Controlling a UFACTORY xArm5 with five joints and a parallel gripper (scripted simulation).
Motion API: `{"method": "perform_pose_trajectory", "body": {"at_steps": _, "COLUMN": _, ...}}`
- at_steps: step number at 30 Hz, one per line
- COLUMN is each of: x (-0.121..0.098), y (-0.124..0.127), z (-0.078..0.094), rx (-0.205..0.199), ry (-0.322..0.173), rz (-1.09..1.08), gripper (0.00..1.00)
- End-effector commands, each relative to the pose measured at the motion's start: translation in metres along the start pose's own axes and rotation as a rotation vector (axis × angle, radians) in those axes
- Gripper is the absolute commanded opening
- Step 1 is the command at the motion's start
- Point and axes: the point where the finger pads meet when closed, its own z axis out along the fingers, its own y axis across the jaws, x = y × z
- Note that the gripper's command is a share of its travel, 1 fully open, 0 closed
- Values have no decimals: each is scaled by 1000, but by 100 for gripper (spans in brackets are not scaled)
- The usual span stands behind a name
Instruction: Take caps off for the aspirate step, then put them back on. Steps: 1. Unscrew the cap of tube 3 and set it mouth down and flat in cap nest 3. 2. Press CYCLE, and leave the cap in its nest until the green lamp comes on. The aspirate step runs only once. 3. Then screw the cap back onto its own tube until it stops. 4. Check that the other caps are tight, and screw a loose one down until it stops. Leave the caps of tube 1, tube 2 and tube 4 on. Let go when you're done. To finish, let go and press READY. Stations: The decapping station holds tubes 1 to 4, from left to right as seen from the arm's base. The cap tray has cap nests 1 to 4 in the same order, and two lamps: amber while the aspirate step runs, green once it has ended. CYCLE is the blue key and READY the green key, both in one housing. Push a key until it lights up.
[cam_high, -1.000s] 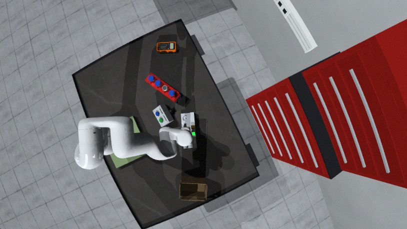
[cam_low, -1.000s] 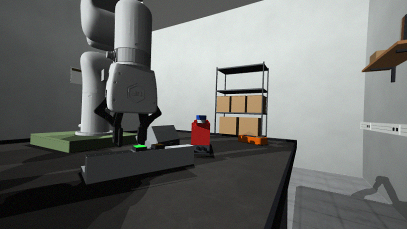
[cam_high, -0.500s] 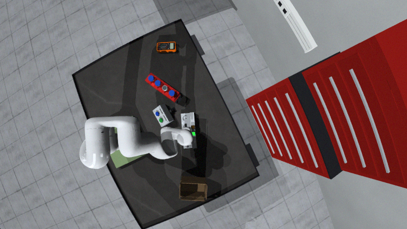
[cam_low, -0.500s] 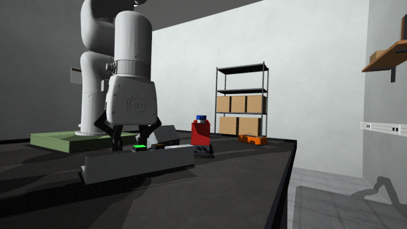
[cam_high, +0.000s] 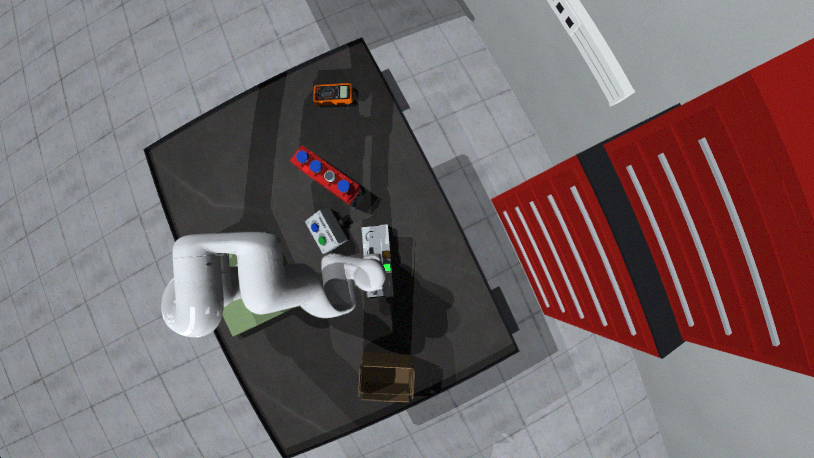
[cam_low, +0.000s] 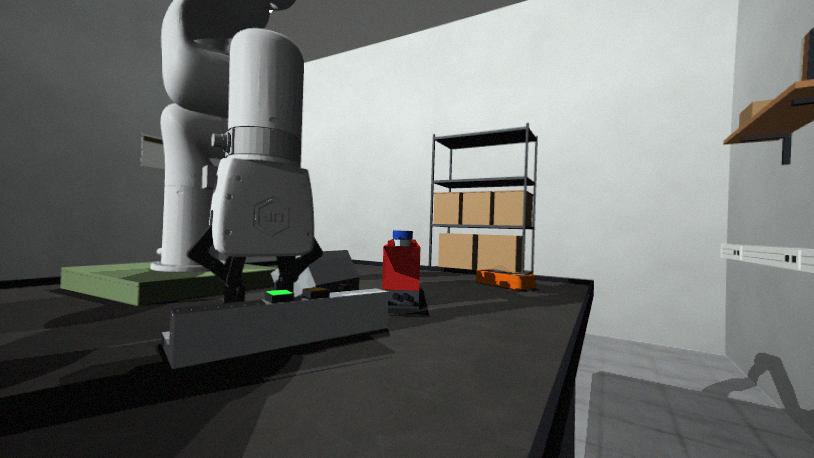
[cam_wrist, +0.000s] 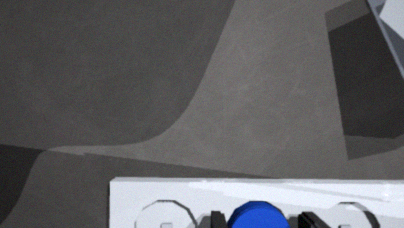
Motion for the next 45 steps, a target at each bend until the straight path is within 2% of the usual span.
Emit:
{"method": "perform_pose_trajectory", "body": {"at_steps": 1, "x": -1, "y": 0, "z": 1, "rx": -4, "ry": -3, "rz": 0, "gripper": 46}}
{"method": "perform_pose_trajectory", "body": {"at_steps": 9, "x": -1, "y": 0, "z": 3, "rx": -4, "ry": -3, "rz": 0, "gripper": 46}}
{"method": "perform_pose_trajectory", "body": {"at_steps": 10, "x": -1, "y": 0, "z": 3, "rx": -4, "ry": -3, "rz": 0, "gripper": 0}}
{"method": "perform_pose_trajectory", "body": {"at_steps": 24, "x": -1, "y": 0, "z": 3, "rx": -4, "ry": -3, "rz": 0, "gripper": 0}}
{"method": "perform_pose_trajectory", "body": {"at_steps": 28, "x": -1, "y": 0, "z": -17, "rx": -4, "ry": -3, "rz": 0, "gripper": 0}}
{"method": "perform_pose_trajectory", "body": {"at_steps": 30, "x": -1, "y": 0, "z": -17, "rx": -4, "ry": -3, "rz": 0, "gripper": 0}}
{"method": "perform_pose_trajectory", "body": {"at_steps": 45, "x": -1, "y": 0, "z": -92, "rx": -4, "ry": -3, "rz": 0, "gripper": 0}}
